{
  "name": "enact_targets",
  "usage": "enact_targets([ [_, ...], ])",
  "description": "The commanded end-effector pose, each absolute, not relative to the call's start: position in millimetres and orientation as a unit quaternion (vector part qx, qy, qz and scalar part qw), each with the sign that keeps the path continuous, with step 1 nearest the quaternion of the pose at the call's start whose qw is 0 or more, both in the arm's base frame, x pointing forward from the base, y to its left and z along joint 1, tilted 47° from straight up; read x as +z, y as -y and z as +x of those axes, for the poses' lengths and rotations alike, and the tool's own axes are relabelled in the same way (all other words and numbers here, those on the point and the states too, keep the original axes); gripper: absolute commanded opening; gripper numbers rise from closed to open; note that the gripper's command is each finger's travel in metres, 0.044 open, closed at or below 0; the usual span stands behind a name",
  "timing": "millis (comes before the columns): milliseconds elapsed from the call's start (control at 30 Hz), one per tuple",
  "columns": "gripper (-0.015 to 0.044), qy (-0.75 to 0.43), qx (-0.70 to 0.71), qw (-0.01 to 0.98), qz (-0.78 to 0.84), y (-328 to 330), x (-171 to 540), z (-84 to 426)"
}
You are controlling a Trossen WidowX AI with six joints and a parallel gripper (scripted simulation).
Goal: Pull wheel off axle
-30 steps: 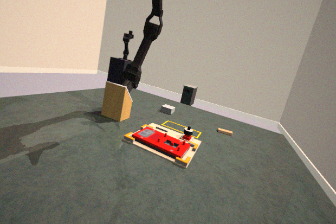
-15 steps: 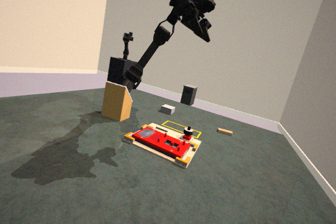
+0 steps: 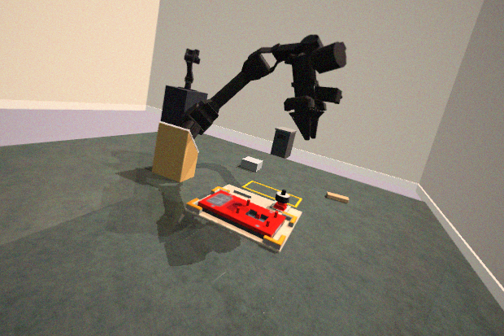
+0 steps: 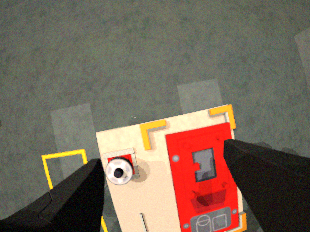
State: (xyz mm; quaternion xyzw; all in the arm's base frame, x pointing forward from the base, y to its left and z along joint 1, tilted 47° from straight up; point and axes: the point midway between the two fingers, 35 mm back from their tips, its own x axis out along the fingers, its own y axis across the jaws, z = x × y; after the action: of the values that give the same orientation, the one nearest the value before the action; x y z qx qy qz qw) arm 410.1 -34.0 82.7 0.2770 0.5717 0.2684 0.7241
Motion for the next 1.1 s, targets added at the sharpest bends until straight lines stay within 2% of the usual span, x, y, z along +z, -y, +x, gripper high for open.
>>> enact_targets([
  [0, 0.03, -0.61, 0.29, 0.687, 0.268, -5.3, 66.2, 397.8],
  [267, 0.03, -0.674, 0.342, 0.62, 0.213, -80.9, 40.4, 362.8],
  [667, 0.03, -0.675, 0.343, 0.618, 0.212, -79.7, 33.4, 354.8],
  [1067, 0.03, -0.674, 0.344, 0.617, 0.213, -131.2, -12.8, 342.7],
])
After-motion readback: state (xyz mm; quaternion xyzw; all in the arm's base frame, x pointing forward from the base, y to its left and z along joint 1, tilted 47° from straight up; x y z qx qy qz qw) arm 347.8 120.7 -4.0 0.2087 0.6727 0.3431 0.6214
